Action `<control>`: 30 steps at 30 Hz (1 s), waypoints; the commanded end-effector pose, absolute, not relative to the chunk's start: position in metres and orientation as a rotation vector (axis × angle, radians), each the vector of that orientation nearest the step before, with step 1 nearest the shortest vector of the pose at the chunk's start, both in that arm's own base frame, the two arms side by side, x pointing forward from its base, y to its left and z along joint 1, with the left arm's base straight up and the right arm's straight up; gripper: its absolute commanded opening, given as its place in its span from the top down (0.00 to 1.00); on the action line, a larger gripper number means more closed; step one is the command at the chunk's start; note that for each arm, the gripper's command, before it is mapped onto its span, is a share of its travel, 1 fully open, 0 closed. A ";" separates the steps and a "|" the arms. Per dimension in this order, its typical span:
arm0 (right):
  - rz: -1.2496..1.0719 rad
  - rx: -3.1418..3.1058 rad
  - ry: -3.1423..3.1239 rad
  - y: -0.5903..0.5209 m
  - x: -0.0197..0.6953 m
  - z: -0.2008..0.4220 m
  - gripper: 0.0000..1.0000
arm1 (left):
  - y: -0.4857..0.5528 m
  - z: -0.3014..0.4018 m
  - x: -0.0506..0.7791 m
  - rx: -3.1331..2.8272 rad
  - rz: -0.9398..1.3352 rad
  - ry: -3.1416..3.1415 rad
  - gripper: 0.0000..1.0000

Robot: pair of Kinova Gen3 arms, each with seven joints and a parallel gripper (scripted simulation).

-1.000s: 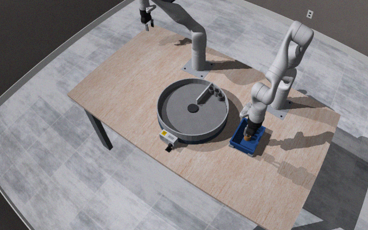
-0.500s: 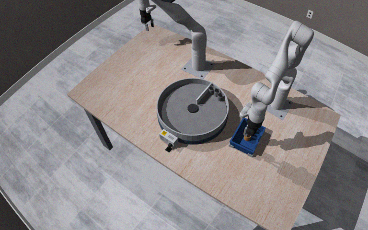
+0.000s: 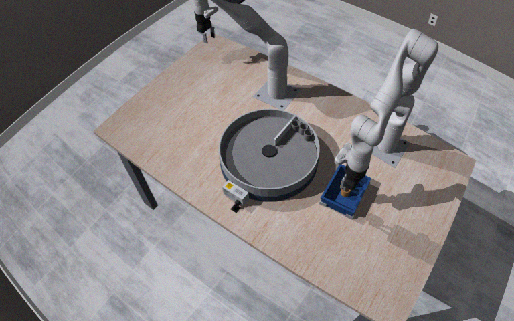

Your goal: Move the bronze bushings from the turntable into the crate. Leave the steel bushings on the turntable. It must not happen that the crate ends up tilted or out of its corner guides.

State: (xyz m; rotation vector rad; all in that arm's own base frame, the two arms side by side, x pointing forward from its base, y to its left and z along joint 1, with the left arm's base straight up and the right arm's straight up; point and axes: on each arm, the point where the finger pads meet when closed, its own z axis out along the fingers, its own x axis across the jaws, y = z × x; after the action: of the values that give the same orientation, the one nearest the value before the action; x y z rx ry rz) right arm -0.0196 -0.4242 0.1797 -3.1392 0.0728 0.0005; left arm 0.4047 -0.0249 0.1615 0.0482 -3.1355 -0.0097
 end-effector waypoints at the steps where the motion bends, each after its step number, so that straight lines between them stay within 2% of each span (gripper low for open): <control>1: 0.000 -3.141 0.073 -0.425 -0.020 0.180 0.00 | -0.025 0.161 0.405 0.048 -0.010 -3.137 1.00; 18: 0.000 -3.141 0.073 -0.425 -0.020 0.180 0.00 | -0.025 0.095 0.405 0.048 -0.010 -3.137 1.00; 30: 0.000 -3.141 0.073 -0.425 -0.020 0.180 0.00 | -0.025 0.090 0.405 0.048 -0.010 -3.137 1.00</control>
State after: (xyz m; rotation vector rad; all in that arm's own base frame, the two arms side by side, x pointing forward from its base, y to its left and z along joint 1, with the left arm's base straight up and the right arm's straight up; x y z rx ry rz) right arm -0.0196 -0.4242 0.1797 -3.1392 0.0728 0.0005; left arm 0.4048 -0.0249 0.0897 0.0481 -3.1356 -0.0097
